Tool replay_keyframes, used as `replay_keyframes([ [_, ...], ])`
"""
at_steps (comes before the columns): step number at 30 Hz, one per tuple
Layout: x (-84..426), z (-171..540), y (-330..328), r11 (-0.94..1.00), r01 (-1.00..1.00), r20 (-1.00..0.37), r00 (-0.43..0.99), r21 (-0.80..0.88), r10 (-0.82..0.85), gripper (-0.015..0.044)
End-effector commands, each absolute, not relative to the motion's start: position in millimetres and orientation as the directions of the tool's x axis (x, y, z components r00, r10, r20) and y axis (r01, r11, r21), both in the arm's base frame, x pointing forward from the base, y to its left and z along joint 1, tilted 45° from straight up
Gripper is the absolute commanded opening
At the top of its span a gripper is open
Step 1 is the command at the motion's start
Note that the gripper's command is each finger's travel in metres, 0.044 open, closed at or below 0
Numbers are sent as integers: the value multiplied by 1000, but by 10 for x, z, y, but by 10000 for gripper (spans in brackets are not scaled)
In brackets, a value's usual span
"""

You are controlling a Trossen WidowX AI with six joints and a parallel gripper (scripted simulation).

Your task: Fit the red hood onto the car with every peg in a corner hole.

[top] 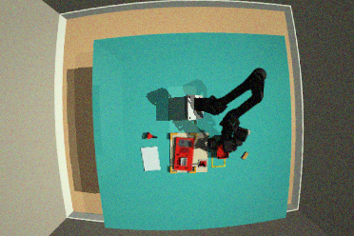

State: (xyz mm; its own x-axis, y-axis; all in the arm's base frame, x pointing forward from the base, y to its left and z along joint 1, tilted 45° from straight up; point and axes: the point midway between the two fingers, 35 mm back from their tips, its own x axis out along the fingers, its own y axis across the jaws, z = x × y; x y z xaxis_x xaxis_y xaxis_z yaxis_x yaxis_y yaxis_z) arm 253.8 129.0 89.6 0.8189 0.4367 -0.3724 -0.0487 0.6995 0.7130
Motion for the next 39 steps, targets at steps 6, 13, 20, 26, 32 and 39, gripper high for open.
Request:
replay_keyframes([
  [6,2552,1070,1154,699,-57,-363,822,713,438,0],
  [13,2522,1181,1039,698,-58,-361,824,714,437,0],
  [20,2488,1251,967,698,-59,-359,825,714,437,0],
  [26,2488,1227,972,728,-90,-359,825,679,437,0],
  [32,2488,1218,974,803,-178,-359,825,569,437,0],
  [39,2488,1214,975,870,-286,-359,825,402,437,0],
])
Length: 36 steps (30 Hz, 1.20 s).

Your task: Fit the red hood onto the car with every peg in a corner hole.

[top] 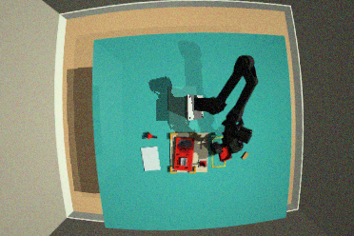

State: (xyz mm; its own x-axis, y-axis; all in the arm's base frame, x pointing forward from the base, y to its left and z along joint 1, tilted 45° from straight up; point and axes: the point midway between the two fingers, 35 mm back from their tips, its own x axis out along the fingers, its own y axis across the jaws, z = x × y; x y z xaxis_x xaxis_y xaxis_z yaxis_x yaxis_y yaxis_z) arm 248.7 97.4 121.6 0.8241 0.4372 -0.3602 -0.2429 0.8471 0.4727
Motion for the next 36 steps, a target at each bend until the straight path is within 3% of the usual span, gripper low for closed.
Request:
replay_keyframes([
  [1,2488,1214,975,876,-301,-359,825,377,437,0],
  [18,2487,1211,975,865,-495,-359,825,-85,437,0],
  [36,2487,1209,975,613,-566,-359,824,-551,437,0],
])
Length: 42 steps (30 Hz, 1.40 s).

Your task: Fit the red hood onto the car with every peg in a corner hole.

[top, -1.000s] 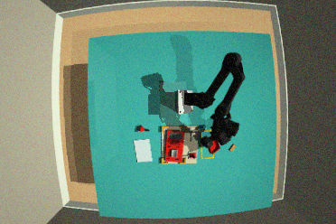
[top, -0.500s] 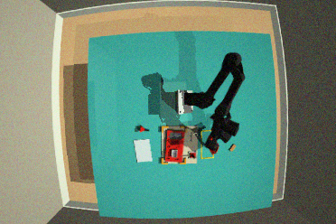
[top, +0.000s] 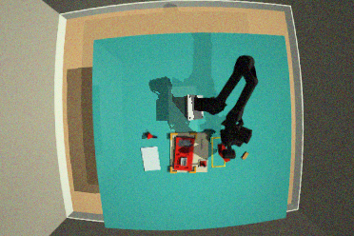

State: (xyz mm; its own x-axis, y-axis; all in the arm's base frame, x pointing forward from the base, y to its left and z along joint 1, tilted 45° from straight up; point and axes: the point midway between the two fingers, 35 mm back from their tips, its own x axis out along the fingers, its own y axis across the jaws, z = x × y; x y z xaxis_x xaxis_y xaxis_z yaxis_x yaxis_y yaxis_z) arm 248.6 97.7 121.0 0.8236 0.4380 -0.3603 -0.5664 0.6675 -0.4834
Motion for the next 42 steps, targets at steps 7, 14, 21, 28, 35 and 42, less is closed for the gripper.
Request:
replay_keyframes([
  [7,2487,1209,975,461,-548,-359,824,-698,437,0],
  [14,2487,1208,976,340,-521,-359,824,-783,437,0],
  [21,2482,1196,989,172,-469,-359,824,-867,437,0],
  [28,2471,1166,1018,-22,-390,-360,824,-920,437,0],
  [35,2454,1116,1068,-217,-292,-360,824,-931,437,0],
  [42,2425,1034,1148,-410,-175,-361,823,-895,437,0],
])
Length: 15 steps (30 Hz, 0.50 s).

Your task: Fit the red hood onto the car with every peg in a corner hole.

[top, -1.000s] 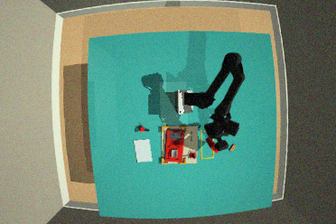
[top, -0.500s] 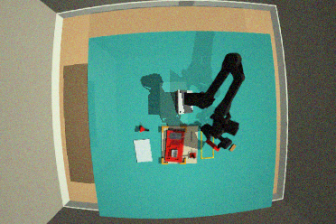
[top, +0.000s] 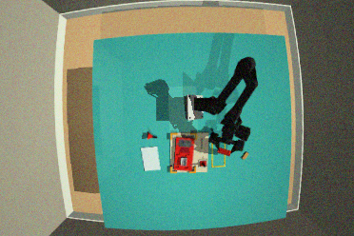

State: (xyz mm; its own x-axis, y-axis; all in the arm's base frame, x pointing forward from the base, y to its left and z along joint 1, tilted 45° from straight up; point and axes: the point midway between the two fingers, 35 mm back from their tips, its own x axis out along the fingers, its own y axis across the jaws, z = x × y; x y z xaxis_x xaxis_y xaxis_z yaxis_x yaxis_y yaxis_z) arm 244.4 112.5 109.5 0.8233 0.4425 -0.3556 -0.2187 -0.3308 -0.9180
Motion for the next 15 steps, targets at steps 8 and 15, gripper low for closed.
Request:
replay_keyframes([
  [8,2367,900,1279,-587,-43,-362,823,-808,438,0],
  [15,2281,798,1374,-679,40,-361,823,-733,438,0],
])
